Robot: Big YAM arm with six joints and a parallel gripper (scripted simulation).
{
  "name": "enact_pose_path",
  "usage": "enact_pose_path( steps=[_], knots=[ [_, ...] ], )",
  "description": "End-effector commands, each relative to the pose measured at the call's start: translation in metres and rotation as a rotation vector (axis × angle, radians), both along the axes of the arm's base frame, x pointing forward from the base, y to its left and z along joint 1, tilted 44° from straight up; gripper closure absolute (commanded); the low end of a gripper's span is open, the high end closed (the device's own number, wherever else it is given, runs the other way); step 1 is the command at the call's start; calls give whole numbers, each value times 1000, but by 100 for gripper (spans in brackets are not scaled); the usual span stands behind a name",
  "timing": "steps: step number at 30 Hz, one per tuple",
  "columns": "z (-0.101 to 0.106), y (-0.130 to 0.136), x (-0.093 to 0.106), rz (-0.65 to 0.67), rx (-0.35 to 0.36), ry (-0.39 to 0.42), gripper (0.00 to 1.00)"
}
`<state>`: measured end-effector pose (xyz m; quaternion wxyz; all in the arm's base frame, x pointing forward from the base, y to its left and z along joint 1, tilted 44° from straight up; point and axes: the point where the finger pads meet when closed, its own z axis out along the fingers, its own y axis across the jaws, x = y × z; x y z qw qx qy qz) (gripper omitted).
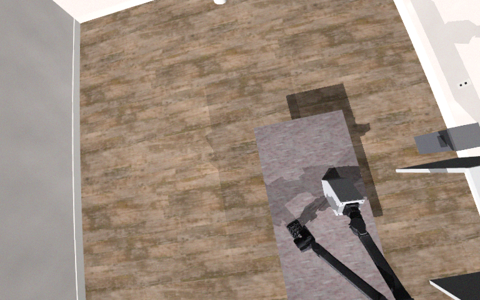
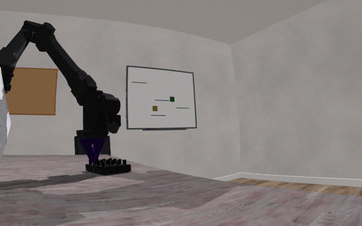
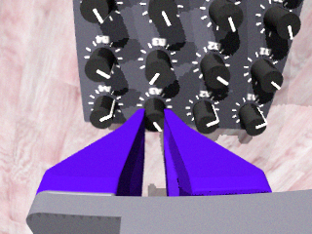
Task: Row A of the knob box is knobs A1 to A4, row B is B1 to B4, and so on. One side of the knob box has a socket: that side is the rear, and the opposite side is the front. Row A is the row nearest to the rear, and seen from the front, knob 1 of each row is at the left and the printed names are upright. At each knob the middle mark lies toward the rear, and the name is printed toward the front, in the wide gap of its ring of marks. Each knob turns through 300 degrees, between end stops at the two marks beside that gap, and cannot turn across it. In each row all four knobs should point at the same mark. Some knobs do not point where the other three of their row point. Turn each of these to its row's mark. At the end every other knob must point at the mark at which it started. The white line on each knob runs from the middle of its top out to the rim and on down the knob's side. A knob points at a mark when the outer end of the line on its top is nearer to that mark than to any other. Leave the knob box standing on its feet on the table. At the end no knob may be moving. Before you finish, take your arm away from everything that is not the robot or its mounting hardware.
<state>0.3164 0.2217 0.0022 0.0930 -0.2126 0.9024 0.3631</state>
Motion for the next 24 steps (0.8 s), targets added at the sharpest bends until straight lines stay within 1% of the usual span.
enact_pose_path(
  steps=[1, 9, 12, 18, 24],
  knots=[
    [2, 3, 2, 23, 3, -28, 92],
    [1, 3, 1, 56, 2, -59, 92],
    [1, 3, 1, 80, 2, -83, 92],
    [1, 3, 1, 144, 0, -143, 92],
    [1, 3, 1, 228, -1, -223, 92]
  ],
)
